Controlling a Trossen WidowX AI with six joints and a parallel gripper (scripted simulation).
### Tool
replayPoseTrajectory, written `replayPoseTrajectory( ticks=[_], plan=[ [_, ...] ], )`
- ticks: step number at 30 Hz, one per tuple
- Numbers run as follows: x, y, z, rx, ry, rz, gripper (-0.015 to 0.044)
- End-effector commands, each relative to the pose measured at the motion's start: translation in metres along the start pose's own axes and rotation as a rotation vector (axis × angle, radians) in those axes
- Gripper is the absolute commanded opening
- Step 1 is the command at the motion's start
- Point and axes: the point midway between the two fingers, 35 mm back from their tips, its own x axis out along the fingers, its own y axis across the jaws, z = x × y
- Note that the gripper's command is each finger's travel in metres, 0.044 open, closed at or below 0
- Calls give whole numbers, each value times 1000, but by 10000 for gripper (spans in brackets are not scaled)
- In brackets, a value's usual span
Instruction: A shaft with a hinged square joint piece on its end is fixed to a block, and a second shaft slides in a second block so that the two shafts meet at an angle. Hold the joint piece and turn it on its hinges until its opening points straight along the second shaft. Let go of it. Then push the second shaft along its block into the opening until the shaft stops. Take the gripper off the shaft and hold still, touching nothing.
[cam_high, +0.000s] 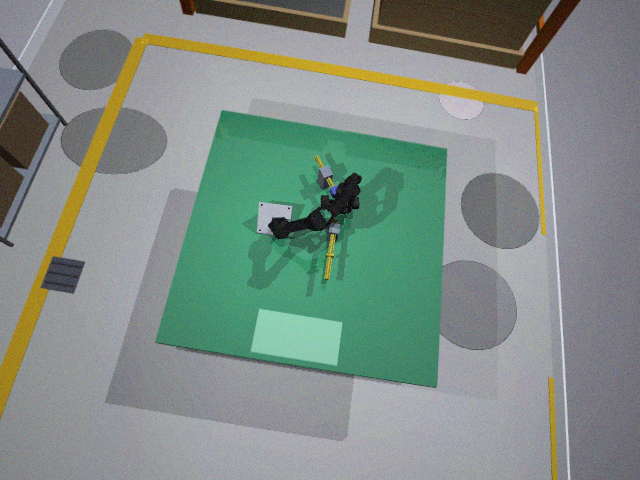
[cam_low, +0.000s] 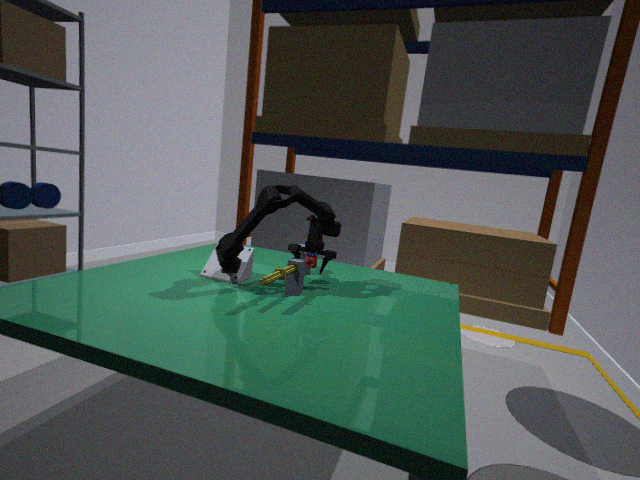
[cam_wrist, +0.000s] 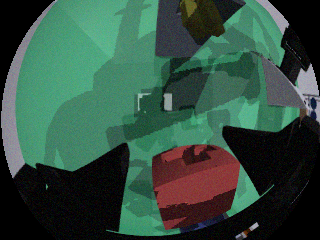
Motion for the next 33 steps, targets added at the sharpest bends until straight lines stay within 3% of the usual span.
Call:
replayPoseTrajectory(
  ticks=[1, 12, 22, 33],
  plan=[
    [-5, -1, 4, 6, 87, -7, 440],
    [-27, 0, 11, -3, 411, 36, 440],
    [-31, 2, 12, -21, 407, 45, 440],
    [-90, 6, 17, -387, 363, 132, 440]
  ],
)
